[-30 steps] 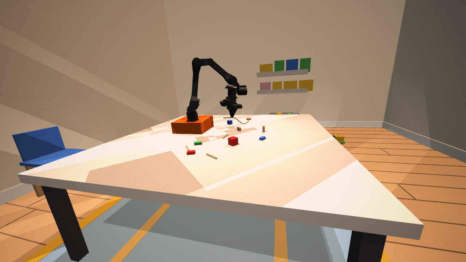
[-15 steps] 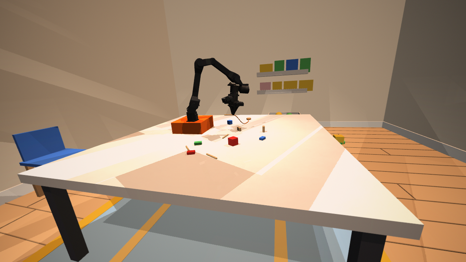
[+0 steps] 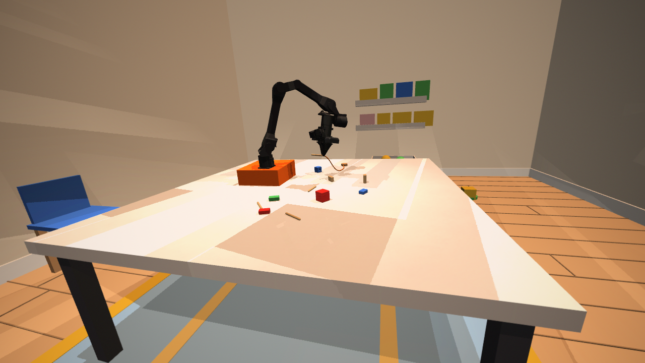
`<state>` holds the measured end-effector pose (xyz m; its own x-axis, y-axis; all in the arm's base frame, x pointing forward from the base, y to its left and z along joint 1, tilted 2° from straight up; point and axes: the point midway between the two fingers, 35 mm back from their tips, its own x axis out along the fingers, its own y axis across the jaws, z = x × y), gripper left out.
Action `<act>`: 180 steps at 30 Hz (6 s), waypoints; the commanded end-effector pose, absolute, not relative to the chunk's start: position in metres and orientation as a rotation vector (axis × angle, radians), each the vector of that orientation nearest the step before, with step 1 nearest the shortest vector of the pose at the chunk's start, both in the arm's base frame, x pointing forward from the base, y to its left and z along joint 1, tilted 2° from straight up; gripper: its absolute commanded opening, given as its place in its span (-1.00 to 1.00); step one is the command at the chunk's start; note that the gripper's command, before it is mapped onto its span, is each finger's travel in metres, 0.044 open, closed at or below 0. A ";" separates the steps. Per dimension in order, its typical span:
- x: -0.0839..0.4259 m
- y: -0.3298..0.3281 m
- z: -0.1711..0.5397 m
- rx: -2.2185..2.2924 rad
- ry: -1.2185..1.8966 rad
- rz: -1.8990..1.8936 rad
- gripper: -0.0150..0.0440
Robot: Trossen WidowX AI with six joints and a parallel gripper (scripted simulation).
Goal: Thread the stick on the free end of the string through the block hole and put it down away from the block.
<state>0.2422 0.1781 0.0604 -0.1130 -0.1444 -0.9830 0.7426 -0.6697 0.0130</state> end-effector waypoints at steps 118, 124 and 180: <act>0.253 0.201 0.092 -0.639 1.791 0.427 -0.49; 0.254 0.201 0.092 -0.779 1.762 0.620 -0.49; 0.262 0.199 0.092 -1.874 0.615 2.329 -0.49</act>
